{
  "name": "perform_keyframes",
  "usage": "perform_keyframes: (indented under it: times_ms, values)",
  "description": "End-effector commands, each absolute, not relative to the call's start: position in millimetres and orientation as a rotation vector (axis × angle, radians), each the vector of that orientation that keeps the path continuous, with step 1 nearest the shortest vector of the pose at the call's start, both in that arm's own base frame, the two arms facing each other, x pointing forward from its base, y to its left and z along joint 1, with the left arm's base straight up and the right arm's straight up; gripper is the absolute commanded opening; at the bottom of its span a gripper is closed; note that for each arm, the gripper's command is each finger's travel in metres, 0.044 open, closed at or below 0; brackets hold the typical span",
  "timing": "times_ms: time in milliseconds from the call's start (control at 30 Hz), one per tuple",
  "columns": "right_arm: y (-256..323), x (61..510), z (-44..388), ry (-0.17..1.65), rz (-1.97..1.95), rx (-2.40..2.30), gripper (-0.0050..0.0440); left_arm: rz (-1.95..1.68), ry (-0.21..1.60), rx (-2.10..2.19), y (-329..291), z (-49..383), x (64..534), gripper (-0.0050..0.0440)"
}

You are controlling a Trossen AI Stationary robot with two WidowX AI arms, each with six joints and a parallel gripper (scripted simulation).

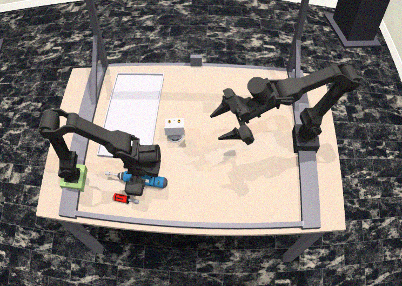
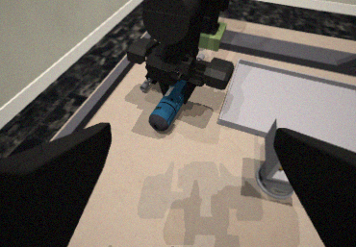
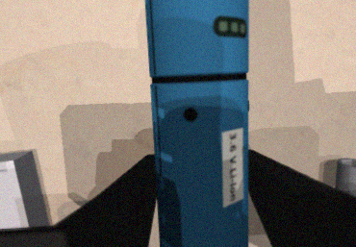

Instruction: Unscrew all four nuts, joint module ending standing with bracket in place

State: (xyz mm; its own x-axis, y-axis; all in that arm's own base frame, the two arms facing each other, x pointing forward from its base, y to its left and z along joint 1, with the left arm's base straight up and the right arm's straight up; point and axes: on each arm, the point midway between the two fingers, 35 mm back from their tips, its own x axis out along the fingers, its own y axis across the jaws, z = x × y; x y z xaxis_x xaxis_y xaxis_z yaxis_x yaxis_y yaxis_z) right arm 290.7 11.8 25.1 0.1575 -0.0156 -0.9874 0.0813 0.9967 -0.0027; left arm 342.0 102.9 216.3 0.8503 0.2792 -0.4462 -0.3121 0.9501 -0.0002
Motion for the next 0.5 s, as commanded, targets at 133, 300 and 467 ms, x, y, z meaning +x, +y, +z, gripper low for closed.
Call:
perform_keyframes:
  times_ms: [133,300,467]
  values:
    - [14,302,32,1.357,-0.068,0.054,0.0163,0.311,0.429,-0.069,103,228,343,0.04]
    - [13,301,32,1.359,-0.066,0.055,0.0163,0.311,0.429,-0.069,103,228,343,0.04]
    - [14,297,18,1.379,-0.071,0.053,0.0163,0.312,0.419,-0.071,103,232,344,0.04]
